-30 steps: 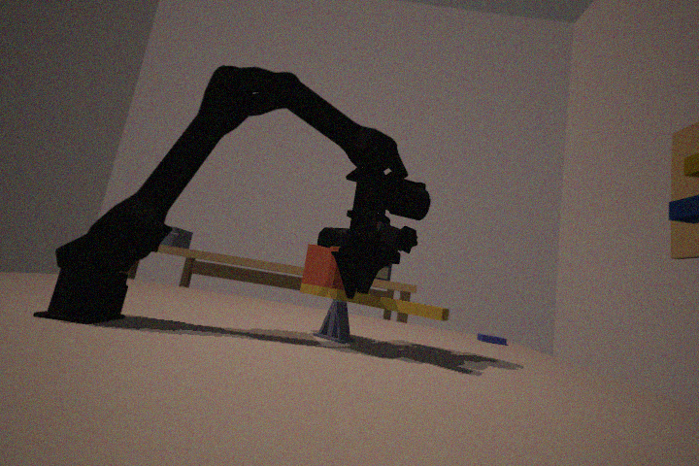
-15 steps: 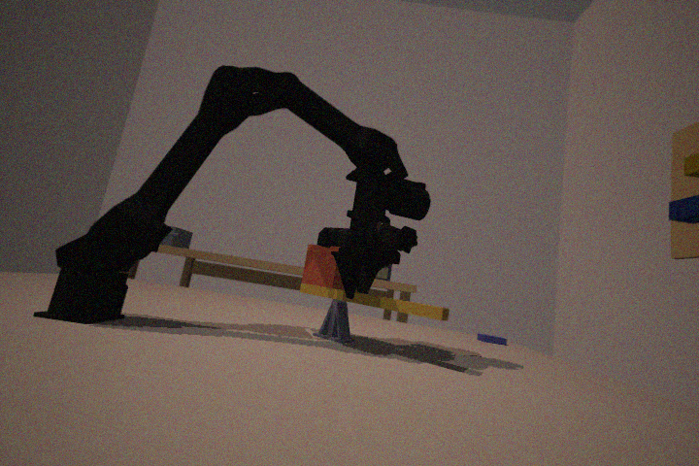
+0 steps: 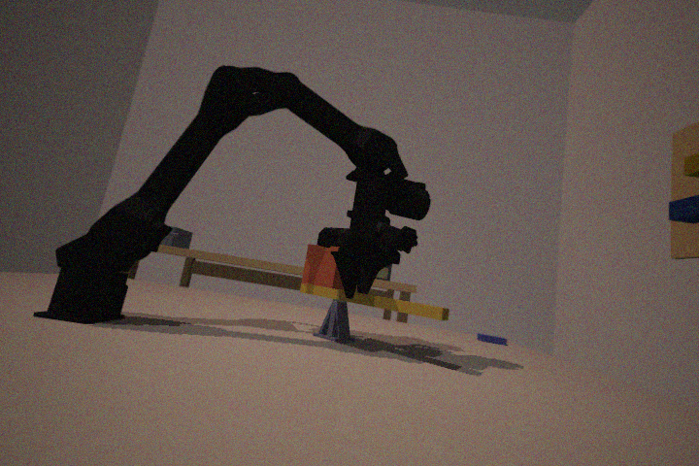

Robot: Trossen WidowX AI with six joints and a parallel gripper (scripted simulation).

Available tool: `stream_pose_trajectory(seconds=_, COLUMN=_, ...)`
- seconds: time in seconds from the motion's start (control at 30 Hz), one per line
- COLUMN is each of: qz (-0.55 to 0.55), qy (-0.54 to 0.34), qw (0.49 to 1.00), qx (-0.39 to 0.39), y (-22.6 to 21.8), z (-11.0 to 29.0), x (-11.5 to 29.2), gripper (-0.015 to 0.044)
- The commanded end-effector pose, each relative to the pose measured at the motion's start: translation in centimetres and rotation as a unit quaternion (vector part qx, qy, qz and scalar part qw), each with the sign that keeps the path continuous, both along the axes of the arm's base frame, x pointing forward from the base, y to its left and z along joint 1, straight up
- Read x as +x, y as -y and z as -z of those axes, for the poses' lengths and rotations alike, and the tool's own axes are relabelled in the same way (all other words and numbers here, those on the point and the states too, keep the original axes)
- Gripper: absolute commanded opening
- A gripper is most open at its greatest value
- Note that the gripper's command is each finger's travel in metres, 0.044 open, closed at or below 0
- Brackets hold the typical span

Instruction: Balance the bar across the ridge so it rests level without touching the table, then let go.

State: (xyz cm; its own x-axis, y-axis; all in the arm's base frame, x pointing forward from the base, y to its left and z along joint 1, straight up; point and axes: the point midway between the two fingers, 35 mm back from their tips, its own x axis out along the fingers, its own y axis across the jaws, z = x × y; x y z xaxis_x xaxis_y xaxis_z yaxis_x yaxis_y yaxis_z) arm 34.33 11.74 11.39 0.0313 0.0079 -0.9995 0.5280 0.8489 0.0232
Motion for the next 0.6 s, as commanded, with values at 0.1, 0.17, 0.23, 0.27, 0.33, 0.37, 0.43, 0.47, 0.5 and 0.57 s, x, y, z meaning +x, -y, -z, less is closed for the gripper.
stream_pose_trajectory(seconds=0.1, qz=0.0, qy=0.0, qw=1.0, qx=0.0, y=0.0, z=0.0, x=0.0, gripper=0.0238)
stream_pose_trajectory(seconds=0.17, qz=0.0, qy=0.0, qw=1.0, qx=0.0, y=0.0, z=0.0, x=0.0, gripper=0.029)
stream_pose_trajectory(seconds=0.23, qz=0.0, qy=0.0, qw=1.0, qx=0.0, y=0.0, z=0.0, x=0.0, gripper=0.0342)
stream_pose_trajectory(seconds=0.27, qz=0.0, qy=0.0, qw=1.0, qx=0.0, y=0.0, z=0.0, x=0.0, gripper=0.0369)
stream_pose_trajectory(seconds=0.33, qz=0.0, qy=0.0, qw=1.0, qx=0.0, y=0.0, z=0.0, x=0.0, gripper=0.0421)
stream_pose_trajectory(seconds=0.37, qz=0.0, qy=0.0, qw=1.0, qx=0.0, y=0.0, z=0.0, x=0.0, gripper=0.044)
stream_pose_trajectory(seconds=0.43, qz=0.0, qy=0.0, qw=1.0, qx=0.0, y=0.0, z=0.0, x=0.0, gripper=0.044)
stream_pose_trajectory(seconds=0.47, qz=0.0, qy=0.0, qw=1.0, qx=0.0, y=0.0, z=-0.2, x=0.0, gripper=0.044)
stream_pose_trajectory(seconds=0.5, qz=0.0, qy=0.001, qw=1.0, qx=0.0, y=0.0, z=-0.8, x=0.1, gripper=0.044)
stream_pose_trajectory(seconds=0.57, qz=0.0, qy=0.006, qw=1.0, qx=0.002, y=-0.1, z=-3.1, x=0.3, gripper=0.044)
